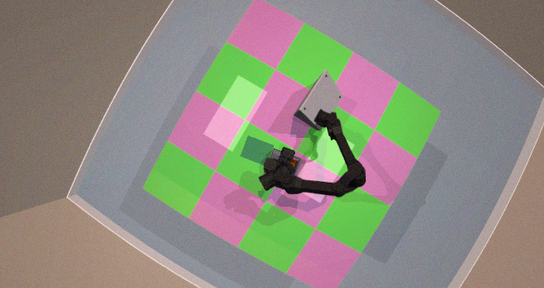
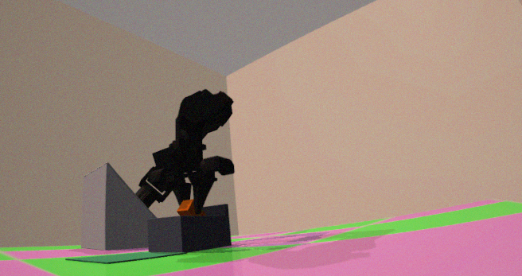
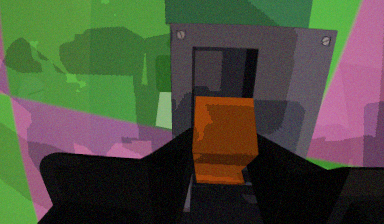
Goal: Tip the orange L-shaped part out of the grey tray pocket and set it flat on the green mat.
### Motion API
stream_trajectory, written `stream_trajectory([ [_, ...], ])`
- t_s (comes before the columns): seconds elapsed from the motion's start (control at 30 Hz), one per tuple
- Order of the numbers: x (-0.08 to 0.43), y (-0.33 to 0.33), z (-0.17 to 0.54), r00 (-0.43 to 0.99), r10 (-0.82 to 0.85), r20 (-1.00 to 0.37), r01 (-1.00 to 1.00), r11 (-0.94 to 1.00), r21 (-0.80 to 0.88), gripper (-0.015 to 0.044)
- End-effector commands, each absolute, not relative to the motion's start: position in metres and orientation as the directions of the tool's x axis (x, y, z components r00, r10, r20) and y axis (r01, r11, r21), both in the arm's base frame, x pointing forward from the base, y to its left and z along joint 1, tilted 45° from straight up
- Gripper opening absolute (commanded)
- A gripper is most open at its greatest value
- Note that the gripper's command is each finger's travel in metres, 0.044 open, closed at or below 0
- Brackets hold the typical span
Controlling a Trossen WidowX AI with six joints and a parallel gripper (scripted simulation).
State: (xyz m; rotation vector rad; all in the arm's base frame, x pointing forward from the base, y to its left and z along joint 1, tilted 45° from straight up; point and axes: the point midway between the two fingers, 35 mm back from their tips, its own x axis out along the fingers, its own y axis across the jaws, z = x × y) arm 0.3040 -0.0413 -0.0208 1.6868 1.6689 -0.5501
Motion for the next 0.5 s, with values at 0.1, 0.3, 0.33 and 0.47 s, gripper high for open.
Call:
stream_trajectory([
  [0.1, 0.3039, -0.0417, -0.0204, 0.083, 0.689, -0.720, 0.982, 0.067, 0.178, 0.0000],
  [0.3, 0.3036, -0.0453, -0.0169, 0.084, 0.689, -0.720, 0.982, 0.065, 0.178, 0.0000],
  [0.33, 0.3035, -0.0463, -0.0158, 0.085, 0.689, -0.719, 0.982, 0.065, 0.178, 0.0000],
  [0.47, 0.3030, -0.0507, -0.0114, 0.086, 0.690, -0.719, 0.982, 0.063, 0.177, 0.0000],
])
